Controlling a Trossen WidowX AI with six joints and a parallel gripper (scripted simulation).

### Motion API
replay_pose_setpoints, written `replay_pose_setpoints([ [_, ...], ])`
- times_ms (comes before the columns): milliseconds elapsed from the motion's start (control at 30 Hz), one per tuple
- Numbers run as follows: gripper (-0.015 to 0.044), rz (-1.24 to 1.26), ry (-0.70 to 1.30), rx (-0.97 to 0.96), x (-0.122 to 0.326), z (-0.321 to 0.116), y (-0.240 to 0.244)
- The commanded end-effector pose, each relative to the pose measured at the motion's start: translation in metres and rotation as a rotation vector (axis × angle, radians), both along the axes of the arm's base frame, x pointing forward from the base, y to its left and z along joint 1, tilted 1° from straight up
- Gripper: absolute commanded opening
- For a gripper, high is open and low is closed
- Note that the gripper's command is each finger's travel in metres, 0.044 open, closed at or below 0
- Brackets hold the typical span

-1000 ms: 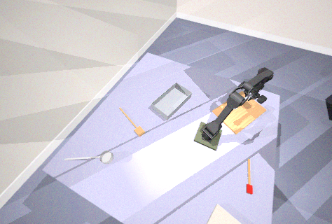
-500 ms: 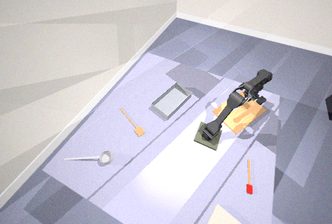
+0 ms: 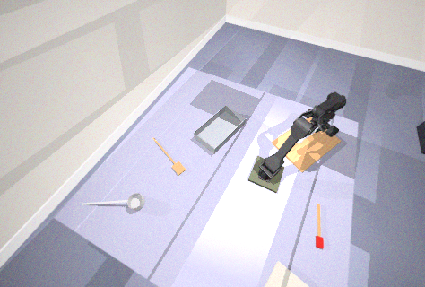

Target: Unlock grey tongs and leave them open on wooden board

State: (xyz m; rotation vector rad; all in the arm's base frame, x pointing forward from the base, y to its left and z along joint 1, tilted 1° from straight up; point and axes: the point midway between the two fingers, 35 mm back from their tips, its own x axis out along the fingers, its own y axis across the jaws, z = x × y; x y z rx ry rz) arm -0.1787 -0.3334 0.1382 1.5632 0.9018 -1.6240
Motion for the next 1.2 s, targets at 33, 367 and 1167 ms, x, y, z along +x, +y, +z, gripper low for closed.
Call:
replay_pose_setpoints([
  [33, -0.015, -0.003, -0.006, 0.004, 0.001, -0.009, 0.0],
  [367, -0.015, -0.003, -0.006, 0.004, 0.0, -0.025, 0.0],
  [1167, -0.015, -0.003, -0.006, 0.004, 0.001, -0.065, 0.003],
])
